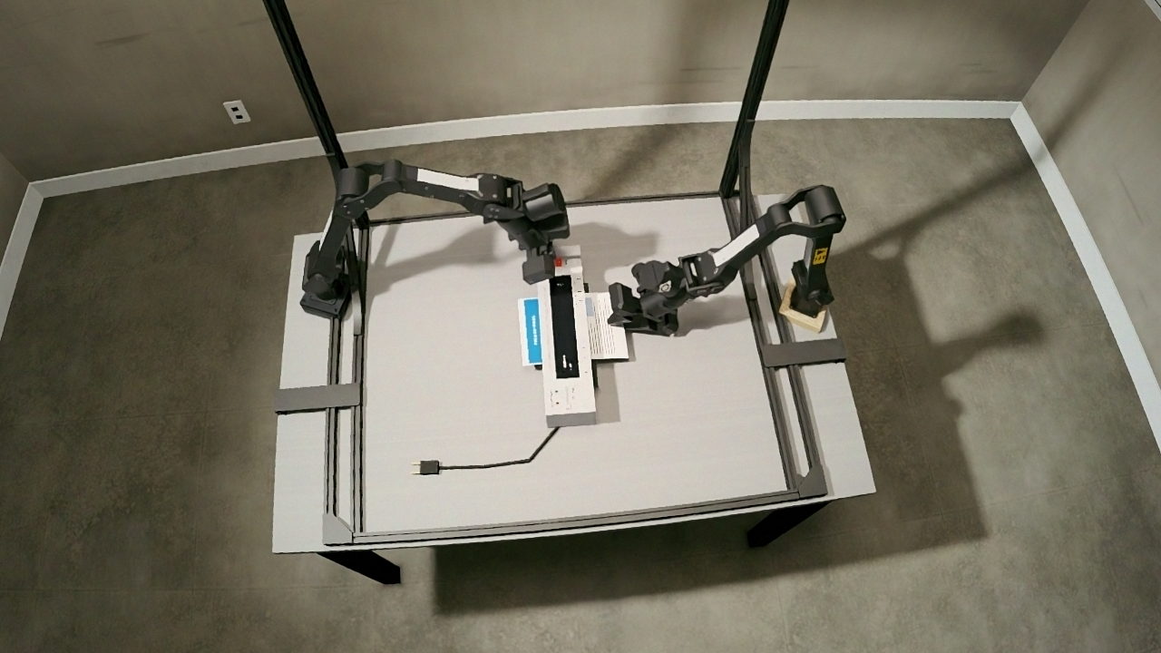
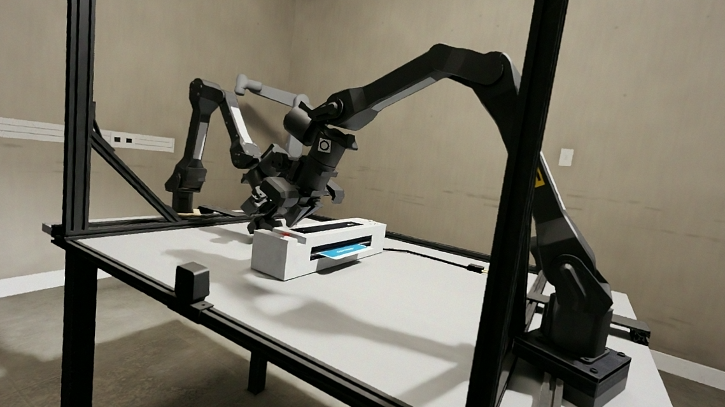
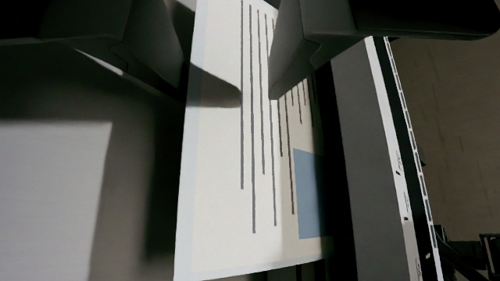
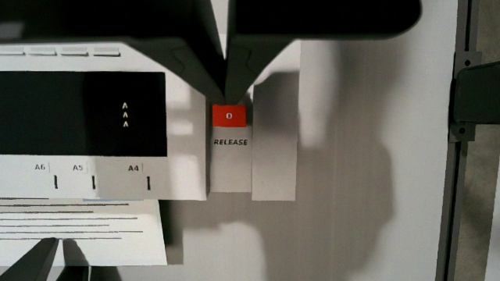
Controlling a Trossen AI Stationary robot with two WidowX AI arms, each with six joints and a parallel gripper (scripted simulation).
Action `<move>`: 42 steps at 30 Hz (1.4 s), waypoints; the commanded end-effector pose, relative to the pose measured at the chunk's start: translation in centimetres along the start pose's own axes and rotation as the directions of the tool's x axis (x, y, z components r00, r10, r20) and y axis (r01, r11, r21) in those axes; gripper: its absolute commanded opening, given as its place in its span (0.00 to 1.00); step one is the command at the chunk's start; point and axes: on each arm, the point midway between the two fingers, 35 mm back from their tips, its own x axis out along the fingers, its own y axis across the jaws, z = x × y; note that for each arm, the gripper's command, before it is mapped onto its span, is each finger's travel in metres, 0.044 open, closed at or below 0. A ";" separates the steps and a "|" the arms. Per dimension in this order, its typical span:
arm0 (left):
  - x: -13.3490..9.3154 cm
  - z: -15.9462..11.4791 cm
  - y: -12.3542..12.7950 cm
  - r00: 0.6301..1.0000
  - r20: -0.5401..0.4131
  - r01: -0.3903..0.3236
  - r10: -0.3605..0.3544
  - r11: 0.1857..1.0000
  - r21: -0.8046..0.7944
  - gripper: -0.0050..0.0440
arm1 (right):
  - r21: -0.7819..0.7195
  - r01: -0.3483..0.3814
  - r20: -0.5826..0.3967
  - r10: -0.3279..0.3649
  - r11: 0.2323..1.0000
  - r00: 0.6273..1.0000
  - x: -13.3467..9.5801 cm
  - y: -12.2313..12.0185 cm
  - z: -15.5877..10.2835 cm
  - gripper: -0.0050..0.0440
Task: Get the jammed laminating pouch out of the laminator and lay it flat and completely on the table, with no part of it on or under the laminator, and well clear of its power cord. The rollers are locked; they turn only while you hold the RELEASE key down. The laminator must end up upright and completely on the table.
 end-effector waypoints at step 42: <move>-0.4 0.0 0.6 1.000 -0.001 -0.016 0.016 1.000 0.000 0.00 | 0.003 0.003 0.025 -0.003 1.000 1.000 4.0 -0.1 -0.4 0.00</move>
